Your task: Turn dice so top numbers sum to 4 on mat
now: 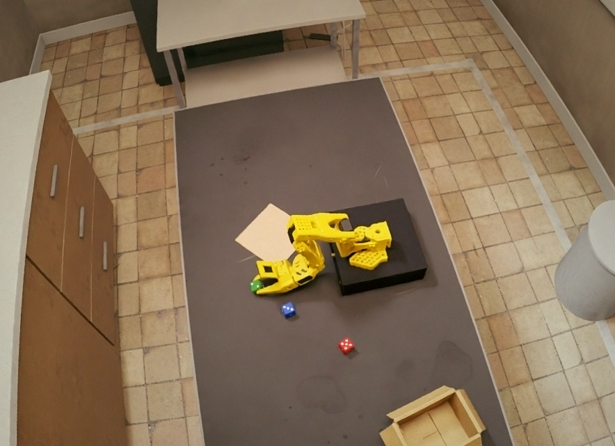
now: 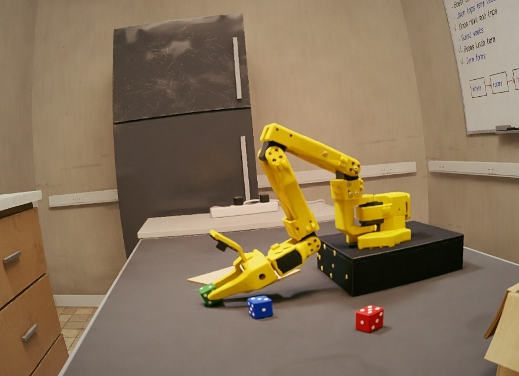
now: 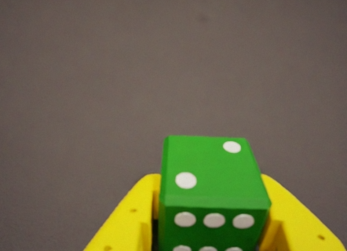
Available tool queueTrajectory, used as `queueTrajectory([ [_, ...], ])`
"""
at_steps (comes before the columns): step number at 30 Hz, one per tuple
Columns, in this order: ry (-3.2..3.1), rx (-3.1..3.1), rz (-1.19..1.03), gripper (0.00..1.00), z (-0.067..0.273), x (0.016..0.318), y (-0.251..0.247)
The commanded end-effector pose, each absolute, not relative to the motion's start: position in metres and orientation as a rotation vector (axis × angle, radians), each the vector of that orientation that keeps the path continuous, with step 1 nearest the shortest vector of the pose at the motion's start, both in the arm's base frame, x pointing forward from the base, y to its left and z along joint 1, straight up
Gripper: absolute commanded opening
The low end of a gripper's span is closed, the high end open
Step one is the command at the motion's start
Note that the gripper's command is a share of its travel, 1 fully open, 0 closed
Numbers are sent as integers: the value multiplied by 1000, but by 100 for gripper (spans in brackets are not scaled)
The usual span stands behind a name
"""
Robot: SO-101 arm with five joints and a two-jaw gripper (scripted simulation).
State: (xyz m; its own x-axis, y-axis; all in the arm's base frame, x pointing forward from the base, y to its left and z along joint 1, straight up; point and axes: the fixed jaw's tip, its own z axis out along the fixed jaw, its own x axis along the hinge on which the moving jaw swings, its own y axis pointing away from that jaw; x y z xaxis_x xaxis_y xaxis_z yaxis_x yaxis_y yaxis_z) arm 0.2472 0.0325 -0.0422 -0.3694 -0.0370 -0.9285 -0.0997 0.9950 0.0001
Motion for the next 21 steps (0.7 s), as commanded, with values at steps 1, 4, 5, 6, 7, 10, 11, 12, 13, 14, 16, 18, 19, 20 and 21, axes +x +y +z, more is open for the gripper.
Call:
queueTrajectory([
  [1, 1952, -81, 69, 15, -44, 246, 31],
  [4, 1952, -81, 69, 16, -44, 246, 31],
  [5, 1952, -81, 69, 17, -44, 246, 31],
  [6, 1952, -81, 69, 18, -44, 246, 31],
  [7, 1952, -81, 69, 19, -44, 246, 31],
  [10, 1952, -81, 69, 22, -44, 246, 31],
  [11, 1952, -81, 69, 23, -44, 246, 31],
  [12, 1952, -81, 69, 23, -44, 246, 31],
  [13, 1952, -81, 69, 23, -44, 246, 31],
  [14, 1952, -81, 69, 25, -44, 246, 31],
  [16, 1952, -81, 69, 27, -44, 246, 31],
  [18, 1952, -81, 69, 29, -44, 246, 31],
  [19, 1952, -81, 69, 30, -44, 246, 31],
  [20, 1952, -81, 69, 31, -44, 246, 31],
  [21, 1952, -81, 69, 31, -44, 246, 31],
])
